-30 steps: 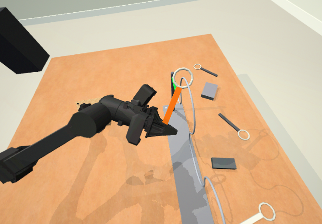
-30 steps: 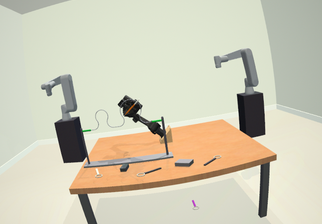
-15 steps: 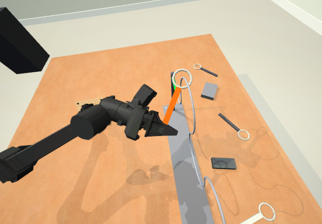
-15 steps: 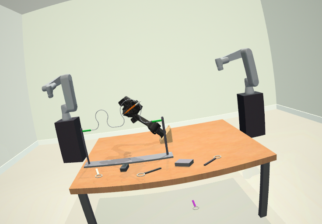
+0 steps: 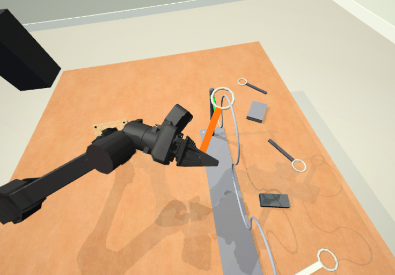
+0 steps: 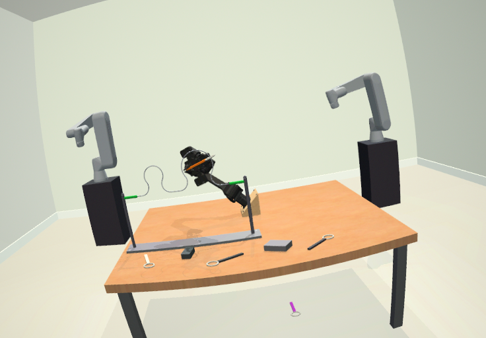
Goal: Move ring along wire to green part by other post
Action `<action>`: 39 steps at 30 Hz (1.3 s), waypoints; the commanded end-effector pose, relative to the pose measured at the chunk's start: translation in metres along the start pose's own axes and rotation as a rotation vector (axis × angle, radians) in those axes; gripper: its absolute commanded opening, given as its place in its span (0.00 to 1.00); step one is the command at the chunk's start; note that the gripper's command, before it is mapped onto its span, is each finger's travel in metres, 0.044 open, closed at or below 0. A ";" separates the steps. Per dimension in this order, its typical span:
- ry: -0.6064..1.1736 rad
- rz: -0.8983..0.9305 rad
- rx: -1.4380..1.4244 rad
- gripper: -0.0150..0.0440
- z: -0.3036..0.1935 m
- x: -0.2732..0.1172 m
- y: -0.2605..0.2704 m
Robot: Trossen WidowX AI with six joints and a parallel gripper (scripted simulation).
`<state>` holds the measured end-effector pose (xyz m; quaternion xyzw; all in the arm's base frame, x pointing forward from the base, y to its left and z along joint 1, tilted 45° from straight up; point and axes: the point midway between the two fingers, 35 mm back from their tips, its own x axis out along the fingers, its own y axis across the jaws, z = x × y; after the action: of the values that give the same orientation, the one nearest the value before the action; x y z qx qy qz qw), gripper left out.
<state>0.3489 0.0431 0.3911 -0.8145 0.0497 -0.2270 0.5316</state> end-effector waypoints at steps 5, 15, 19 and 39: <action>-0.017 -0.043 -0.091 0.00 0.002 0.000 -0.002; -0.033 -0.108 -0.212 0.00 0.003 0.000 -0.008; -0.039 -0.135 -0.261 0.00 0.003 0.000 -0.011; -0.070 -0.270 -0.512 0.00 0.008 -0.001 -0.023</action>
<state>0.3485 0.0583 0.4080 -0.9223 -0.0147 -0.2464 0.2974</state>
